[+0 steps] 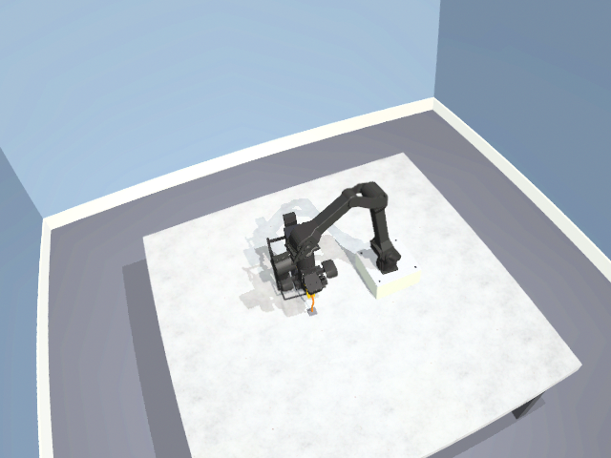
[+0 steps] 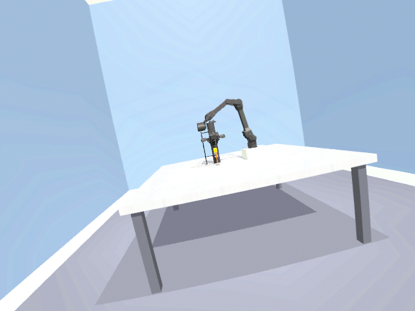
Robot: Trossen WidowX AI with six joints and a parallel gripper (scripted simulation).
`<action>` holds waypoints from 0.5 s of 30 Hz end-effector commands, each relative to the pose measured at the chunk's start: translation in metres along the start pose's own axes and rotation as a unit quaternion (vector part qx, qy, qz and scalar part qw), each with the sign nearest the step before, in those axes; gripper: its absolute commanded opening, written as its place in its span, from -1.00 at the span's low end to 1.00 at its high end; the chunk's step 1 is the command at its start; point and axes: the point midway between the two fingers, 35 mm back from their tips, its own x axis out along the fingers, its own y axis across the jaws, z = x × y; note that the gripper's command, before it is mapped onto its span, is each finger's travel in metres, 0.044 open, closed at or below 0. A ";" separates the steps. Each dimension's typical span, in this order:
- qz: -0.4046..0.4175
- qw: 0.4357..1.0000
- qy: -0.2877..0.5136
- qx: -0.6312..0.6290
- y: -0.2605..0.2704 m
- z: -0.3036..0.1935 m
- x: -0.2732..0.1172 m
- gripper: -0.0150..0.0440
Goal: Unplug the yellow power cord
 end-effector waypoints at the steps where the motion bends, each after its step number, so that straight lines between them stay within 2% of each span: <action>1: -0.003 1.000 -0.002 0.001 -0.001 0.001 -0.001 -0.31; 12: -0.002 1.000 -0.002 0.000 0.000 -0.005 0.000 0.67; 15: -0.002 1.000 -0.003 0.000 -0.001 0.008 -0.003 0.93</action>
